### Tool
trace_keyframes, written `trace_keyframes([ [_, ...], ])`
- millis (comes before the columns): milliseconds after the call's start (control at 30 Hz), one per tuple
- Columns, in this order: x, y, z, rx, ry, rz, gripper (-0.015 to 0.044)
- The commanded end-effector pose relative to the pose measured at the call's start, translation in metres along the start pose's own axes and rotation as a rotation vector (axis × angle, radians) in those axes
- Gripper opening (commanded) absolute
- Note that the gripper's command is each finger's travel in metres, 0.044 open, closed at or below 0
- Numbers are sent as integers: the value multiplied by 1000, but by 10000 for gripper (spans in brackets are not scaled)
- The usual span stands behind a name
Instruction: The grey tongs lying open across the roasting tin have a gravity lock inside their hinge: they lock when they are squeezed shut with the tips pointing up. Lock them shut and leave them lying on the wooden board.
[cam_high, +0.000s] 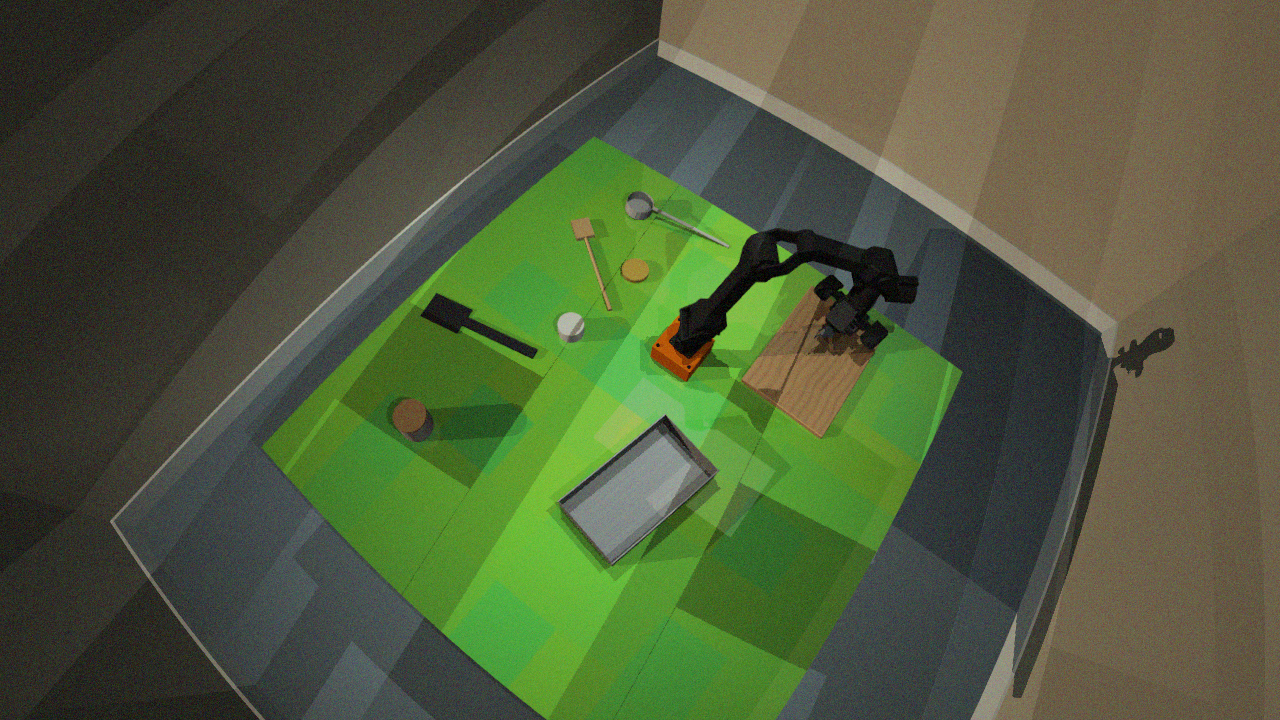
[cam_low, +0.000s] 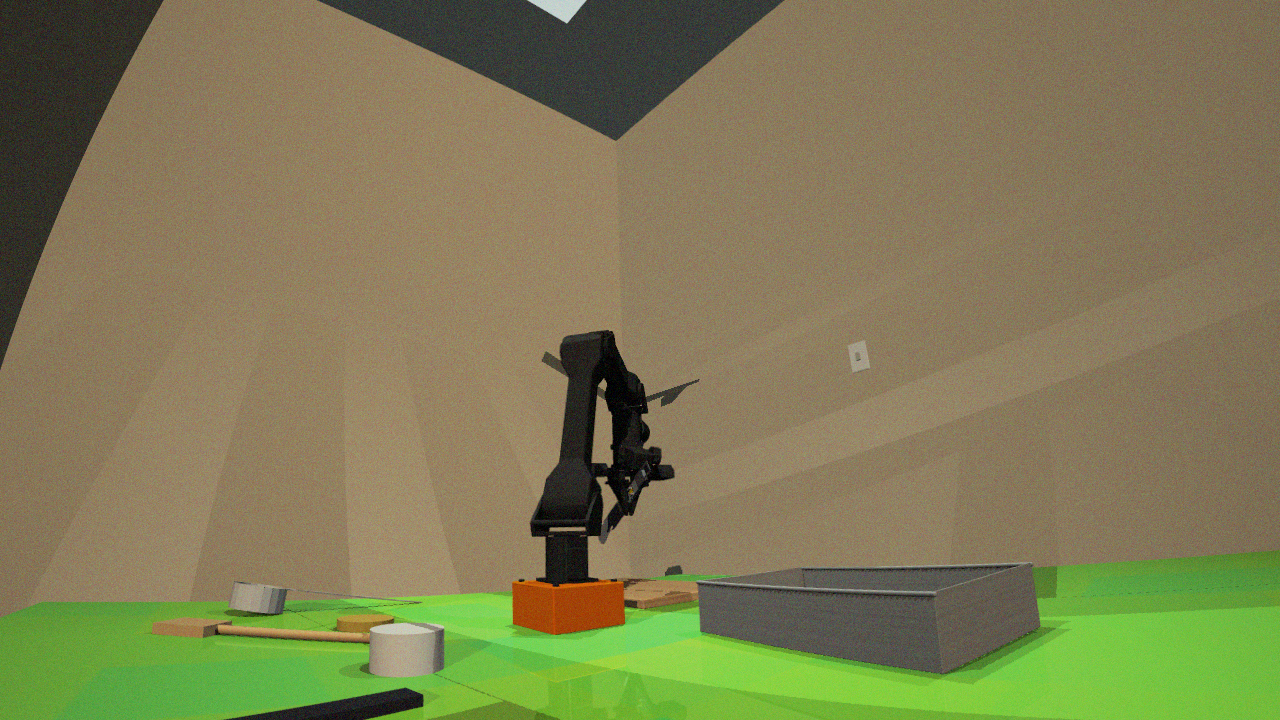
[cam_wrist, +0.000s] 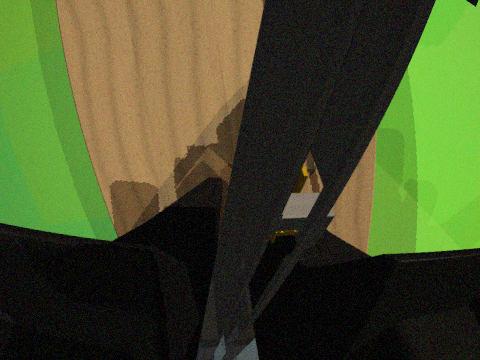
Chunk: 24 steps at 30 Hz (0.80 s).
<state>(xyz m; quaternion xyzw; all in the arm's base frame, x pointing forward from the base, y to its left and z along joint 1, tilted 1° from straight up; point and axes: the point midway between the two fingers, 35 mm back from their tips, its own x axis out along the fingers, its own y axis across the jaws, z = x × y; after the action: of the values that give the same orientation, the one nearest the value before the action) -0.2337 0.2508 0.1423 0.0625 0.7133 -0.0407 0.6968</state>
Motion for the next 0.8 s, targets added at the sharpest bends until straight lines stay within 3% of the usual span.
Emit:
trace_keyframes([
  [0,8,1,0,4,-6,3,-150],
  [767,46,3,-3,4,-6,3,-150],
])
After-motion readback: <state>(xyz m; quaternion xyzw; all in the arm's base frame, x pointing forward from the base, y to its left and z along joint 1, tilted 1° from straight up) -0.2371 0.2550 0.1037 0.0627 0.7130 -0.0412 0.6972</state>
